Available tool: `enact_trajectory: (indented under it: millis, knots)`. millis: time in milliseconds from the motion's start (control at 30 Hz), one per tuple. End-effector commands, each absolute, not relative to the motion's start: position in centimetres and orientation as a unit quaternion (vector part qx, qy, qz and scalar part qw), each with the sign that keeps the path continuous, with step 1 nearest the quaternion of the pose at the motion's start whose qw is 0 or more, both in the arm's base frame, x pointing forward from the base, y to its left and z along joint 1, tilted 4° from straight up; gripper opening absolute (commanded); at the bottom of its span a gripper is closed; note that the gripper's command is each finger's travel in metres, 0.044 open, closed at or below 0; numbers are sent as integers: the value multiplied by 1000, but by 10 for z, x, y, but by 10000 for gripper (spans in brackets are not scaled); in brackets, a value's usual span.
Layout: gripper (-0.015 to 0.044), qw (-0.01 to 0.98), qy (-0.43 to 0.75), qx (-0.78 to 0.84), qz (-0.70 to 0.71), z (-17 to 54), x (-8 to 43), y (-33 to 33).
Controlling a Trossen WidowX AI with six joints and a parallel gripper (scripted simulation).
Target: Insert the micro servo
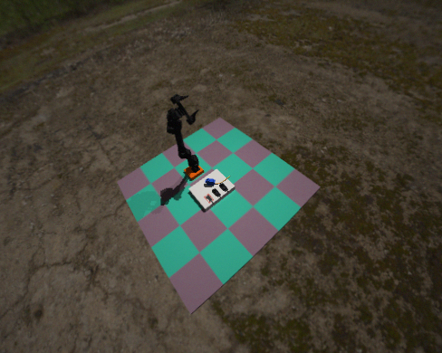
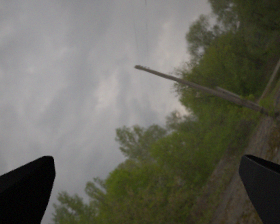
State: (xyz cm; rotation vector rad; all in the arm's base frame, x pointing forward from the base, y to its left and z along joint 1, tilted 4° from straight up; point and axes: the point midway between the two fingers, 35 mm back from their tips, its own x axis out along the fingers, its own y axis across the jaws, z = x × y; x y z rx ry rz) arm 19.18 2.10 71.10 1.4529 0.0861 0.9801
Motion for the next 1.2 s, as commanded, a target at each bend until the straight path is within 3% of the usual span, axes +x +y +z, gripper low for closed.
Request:
enact_trajectory:
  millis: [0,500,1167]
  knots:
    - [440,667,-5,605,435,718,171,25]
    - [440,763,-137,467,425,727,112,51]
    - [440,847,-250,270,384,714,75,114]
